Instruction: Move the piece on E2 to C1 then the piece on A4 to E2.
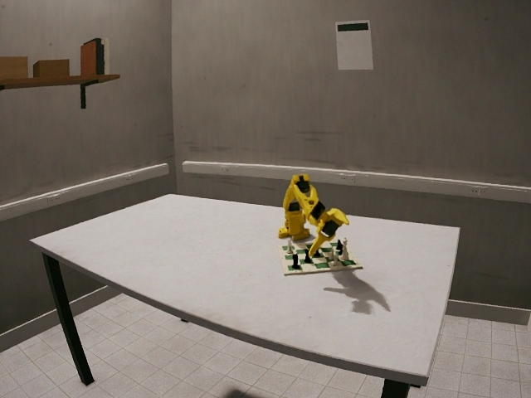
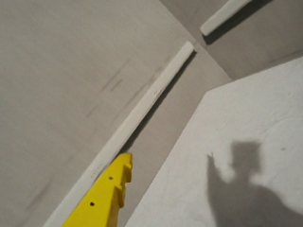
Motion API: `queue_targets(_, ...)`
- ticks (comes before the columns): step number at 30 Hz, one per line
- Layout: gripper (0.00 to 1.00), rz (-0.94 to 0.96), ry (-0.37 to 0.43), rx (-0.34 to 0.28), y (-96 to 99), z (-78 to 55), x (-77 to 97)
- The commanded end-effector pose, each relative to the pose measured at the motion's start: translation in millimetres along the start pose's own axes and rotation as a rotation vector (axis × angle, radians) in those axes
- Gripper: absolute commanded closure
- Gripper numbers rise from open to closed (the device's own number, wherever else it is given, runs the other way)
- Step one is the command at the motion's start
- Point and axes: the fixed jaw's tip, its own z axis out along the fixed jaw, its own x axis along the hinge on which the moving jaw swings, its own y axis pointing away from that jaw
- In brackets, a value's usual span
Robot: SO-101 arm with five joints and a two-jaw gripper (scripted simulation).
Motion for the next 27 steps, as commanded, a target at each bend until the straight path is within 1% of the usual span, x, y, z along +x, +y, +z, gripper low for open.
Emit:
queue_targets(1,0.0,0.001,-0.006,-0.007,2.6,-0.1,-2.2)
queue_targets(7,0.01,-0.007,-0.011,-0.015,8.6,0.0,-6.4)
queue_targets(11,0.02,-0.027,-0.003,-0.012,16.6,-0.9,-10.8)
queue_targets(15,0.04,-0.063,0.016,-0.002,28.7,-3.9,-16.8)
queue_targets(17,0.04,-0.063,0.016,-0.002,28.7,-3.9,-16.8)
queue_targets(20,0.07,-0.101,0.045,0.016,38.3,-8.8,-20.6)
queue_targets(21,0.07,-0.101,0.045,0.016,38.3,-8.8,-20.6)
queue_targets(23,0.09,-0.131,0.068,0.03,45.5,-13.7,-23.4)
queue_targets(26,0.1,-0.148,0.081,0.037,49.2,-16.8,-24.8)
queue_targets(27,0.11,-0.166,0.096,0.045,53.0,-20.3,-26.2)
